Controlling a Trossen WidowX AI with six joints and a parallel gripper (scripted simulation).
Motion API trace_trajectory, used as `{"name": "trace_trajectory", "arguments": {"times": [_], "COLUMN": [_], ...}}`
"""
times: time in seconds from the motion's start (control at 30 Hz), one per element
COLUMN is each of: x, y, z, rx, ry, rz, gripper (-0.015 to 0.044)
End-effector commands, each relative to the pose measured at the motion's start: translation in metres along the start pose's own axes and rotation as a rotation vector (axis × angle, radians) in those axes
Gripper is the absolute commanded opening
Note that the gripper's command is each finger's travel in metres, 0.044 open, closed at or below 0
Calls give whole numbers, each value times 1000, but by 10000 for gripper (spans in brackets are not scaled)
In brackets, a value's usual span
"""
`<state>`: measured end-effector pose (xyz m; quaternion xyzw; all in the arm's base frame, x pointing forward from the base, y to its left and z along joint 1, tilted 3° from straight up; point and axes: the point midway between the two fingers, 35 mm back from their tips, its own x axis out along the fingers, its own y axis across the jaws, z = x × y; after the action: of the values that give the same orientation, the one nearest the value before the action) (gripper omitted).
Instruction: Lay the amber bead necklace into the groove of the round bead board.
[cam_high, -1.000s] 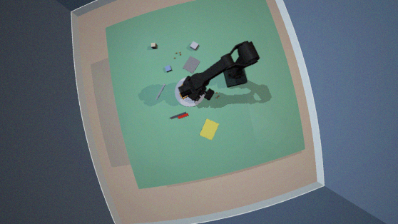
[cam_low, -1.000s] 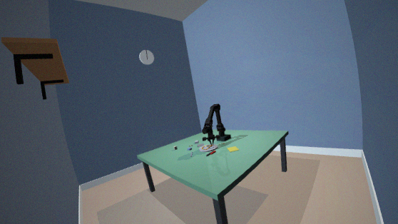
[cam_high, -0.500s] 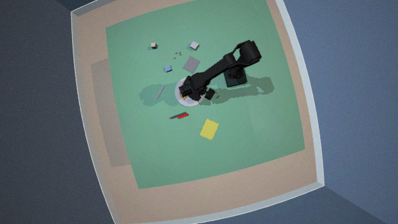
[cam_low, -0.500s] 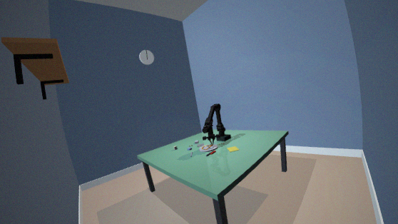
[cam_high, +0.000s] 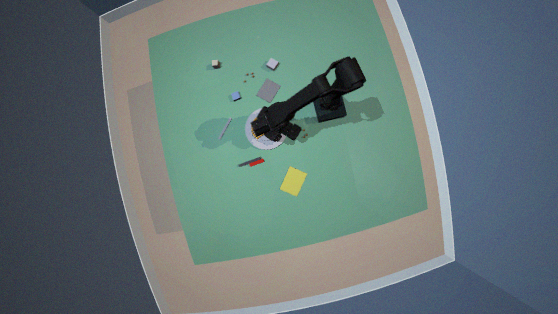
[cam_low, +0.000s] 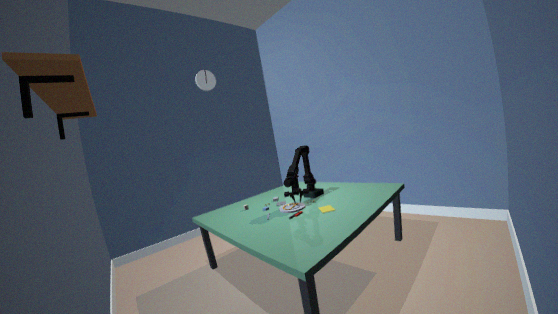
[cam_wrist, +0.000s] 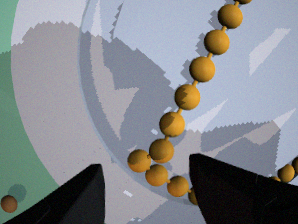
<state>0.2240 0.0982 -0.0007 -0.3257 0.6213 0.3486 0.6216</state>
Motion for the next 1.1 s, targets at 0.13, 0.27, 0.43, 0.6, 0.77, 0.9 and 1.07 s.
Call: {"name": "trace_trajectory", "arguments": {"times": [0.13,0.27,0.43,0.6,0.77,0.9,1.07], "x": [-2,-3,-3,-3,-3,-3,-9], "y": [1,1,1,1,1,1,-9], "z": [-1,-1,-1,-1,-1,-1,14], "rx": [2,2,3,3,3,3,158], "ry": [3,6,6,6,6,6,6], "rz": [4,6,7,7,7,7,6], "gripper": [368,440,440,440,440,440,335]}}
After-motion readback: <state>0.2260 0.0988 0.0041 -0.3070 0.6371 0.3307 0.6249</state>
